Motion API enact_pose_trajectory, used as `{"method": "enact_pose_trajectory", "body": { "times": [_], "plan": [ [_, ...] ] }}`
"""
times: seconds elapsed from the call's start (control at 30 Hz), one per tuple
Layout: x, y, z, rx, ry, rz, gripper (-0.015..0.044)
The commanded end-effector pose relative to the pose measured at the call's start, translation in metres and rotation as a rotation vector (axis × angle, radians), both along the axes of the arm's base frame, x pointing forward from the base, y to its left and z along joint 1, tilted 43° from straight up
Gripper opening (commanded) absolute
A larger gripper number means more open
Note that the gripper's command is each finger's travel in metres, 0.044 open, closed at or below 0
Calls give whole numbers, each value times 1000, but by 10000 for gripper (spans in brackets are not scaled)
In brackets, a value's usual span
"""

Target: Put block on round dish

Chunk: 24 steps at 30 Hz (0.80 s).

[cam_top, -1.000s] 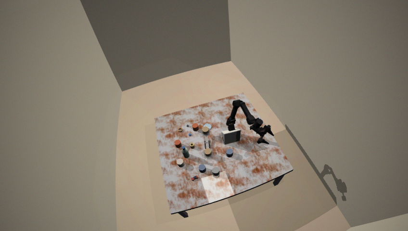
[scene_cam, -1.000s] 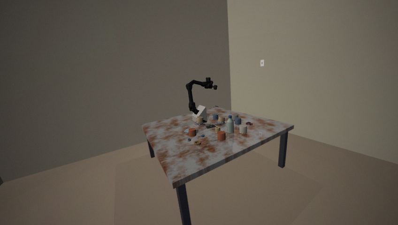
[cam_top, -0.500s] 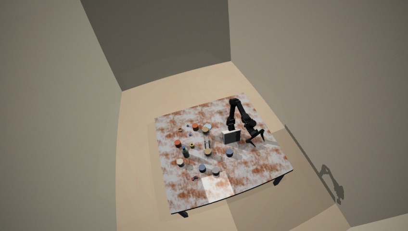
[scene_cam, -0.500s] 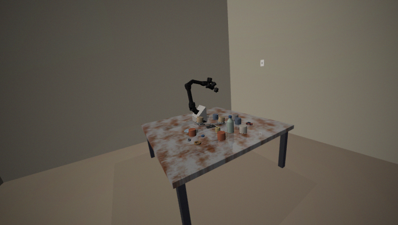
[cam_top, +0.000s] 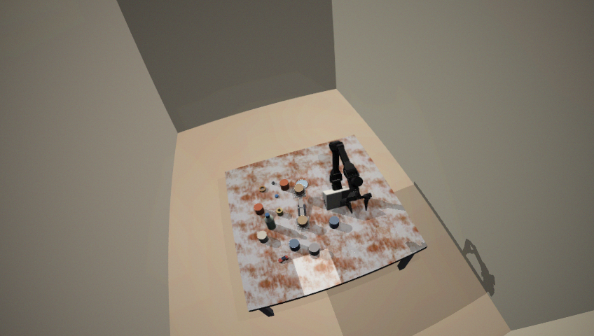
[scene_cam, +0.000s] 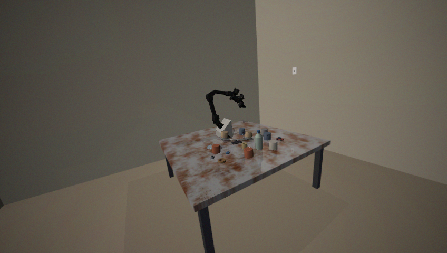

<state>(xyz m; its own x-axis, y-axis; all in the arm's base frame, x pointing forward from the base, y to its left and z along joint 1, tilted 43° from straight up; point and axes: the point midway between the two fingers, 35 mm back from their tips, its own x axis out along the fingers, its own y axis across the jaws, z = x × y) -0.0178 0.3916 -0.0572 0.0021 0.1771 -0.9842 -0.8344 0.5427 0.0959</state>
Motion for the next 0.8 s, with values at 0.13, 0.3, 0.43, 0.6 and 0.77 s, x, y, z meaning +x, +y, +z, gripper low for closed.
{"method": "enact_pose_trajectory", "body": {
  "times": [0.13, 0.3, 0.43, 0.6, 0.77],
  "plan": [
    [50, -46, 7, -122, -154, -215, 440],
    [78, -74, 17, -185, -253, -333, 440],
    [99, -99, 26, -233, -339, -424, 440],
    [123, -130, 41, -290, -452, -530, 440],
    [144, -163, 58, -341, -574, -627, 440]
  ]
}}
